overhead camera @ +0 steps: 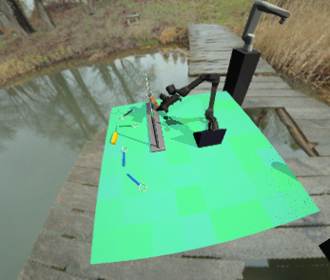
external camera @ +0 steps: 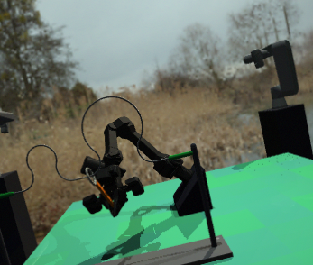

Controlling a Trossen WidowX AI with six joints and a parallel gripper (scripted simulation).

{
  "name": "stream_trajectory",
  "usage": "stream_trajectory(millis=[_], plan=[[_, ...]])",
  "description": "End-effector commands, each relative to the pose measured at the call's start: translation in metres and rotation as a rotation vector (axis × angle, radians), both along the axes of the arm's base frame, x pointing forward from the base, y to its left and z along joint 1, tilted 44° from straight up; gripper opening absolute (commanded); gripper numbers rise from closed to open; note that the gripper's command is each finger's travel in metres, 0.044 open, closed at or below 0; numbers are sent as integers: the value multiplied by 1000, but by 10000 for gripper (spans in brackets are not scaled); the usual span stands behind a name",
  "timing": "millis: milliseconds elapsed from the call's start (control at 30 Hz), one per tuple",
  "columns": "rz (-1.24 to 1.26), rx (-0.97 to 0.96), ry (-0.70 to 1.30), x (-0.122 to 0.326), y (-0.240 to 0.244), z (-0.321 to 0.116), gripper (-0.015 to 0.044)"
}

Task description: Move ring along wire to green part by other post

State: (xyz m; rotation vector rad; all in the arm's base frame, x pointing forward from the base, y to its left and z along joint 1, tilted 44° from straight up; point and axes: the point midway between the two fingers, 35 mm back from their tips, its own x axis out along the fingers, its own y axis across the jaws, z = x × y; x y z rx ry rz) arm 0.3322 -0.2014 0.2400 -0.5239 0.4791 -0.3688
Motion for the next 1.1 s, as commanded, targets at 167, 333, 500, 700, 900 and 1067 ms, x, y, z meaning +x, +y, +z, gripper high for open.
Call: stream_trajectory(millis=[167,333,500,700,900,1067], plan=[[1,184,-30,4,30,-15,-150],[1,294,-47,7,47,-21,-150],[0,401,-64,9,64,-24,-150],[-1,518,-81,12,83,-26,-150],[-1,630,-98,15,101,-25,-150],[-1,723,-111,17,116,-23,-150]])
